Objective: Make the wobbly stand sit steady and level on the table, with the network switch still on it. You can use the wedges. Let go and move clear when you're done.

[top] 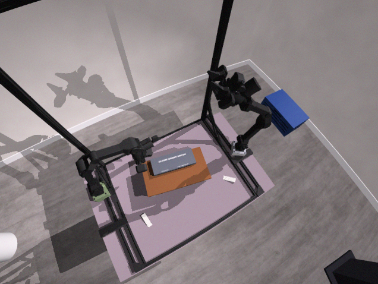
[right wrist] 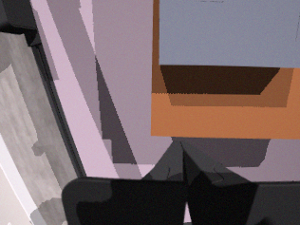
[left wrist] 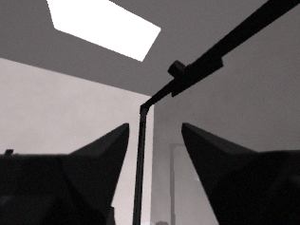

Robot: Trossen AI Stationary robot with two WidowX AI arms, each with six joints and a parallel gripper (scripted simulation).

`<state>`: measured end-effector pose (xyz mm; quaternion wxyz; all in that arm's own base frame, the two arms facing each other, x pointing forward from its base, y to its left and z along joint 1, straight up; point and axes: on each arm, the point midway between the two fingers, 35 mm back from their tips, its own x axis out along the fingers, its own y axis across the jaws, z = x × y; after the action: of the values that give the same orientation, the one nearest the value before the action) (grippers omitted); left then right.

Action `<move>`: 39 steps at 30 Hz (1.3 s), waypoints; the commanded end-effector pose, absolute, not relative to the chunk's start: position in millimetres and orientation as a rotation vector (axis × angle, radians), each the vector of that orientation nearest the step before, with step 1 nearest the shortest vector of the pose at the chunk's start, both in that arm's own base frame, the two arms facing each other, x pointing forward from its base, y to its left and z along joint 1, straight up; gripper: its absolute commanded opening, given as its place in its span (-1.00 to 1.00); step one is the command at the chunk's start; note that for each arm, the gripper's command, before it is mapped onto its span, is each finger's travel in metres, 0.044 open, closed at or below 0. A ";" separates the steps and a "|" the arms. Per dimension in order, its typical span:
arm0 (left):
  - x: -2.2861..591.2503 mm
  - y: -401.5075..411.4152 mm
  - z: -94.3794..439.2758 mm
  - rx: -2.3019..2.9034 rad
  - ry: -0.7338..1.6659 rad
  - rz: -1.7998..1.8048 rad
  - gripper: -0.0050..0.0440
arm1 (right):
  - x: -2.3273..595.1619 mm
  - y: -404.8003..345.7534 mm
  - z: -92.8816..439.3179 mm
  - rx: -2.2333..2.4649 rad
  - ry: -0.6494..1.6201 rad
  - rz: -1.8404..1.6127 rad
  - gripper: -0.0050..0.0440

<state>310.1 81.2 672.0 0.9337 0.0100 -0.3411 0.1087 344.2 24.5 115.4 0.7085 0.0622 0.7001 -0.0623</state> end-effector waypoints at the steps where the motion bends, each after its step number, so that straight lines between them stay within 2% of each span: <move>1: 282.7 74.1 704.7 0.048 -0.817 0.219 0.19 | 344.2 24.5 115.4 0.138 1.554 -0.138 -0.80; 6: 277.9 72.8 702.2 0.043 -0.820 0.216 0.19 | 344.2 24.5 115.4 0.138 1.554 -0.138 -0.80; 16: 171.0 44.9 770.5 0.124 -1.212 0.203 0.19 | 344.2 24.5 115.4 0.138 1.554 -0.138 -0.80; 23: 166.2 43.6 767.5 0.119 -1.217 0.200 0.19 | 344.2 24.5 115.4 0.138 1.554 -0.138 -0.80; 33: 46.9 12.4 801.4 0.201 -1.610 0.192 0.19 | 344.2 24.5 115.4 0.138 1.554 -0.138 -0.80; 39: 46.9 12.4 801.4 0.201 -1.610 0.192 0.19 | 344.2 24.5 115.4 0.138 1.554 -0.138 -0.80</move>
<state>46.1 12.3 797.8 0.6894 0.0858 -0.7144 0.0839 344.2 24.5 115.4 0.7086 0.0622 0.7001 -0.0623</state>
